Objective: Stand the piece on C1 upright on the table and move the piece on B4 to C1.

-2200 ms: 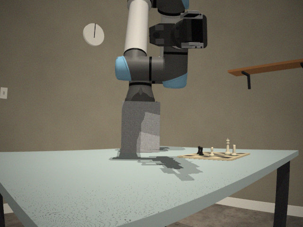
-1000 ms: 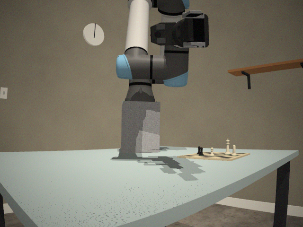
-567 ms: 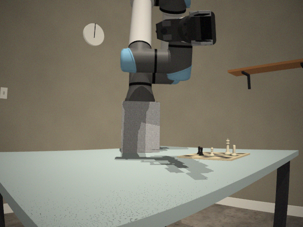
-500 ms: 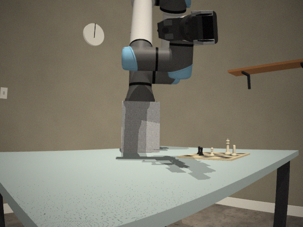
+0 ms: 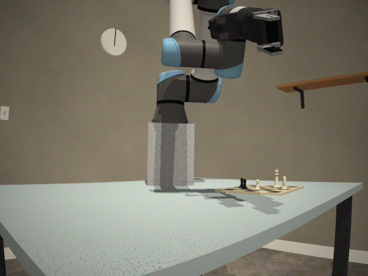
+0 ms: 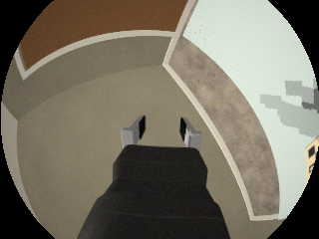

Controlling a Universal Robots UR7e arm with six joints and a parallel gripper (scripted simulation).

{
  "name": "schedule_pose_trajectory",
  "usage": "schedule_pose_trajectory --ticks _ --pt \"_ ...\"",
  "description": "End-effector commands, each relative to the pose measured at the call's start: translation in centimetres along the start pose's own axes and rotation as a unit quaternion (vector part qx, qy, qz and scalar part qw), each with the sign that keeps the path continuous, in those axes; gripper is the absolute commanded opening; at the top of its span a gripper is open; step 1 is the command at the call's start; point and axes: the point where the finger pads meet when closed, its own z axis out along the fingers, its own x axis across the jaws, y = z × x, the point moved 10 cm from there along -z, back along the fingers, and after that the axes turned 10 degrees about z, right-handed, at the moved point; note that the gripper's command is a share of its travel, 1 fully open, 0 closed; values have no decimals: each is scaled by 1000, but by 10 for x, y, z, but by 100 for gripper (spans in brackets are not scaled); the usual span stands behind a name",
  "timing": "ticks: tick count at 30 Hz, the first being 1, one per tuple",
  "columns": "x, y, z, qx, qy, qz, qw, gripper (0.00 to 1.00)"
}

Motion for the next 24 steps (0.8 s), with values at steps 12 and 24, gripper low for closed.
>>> schedule_pose_trajectory --ticks 12,24 --pt "19 72 -53 35 121 90 988 100" --pt "40 108 -103 74 188 138 970 100"
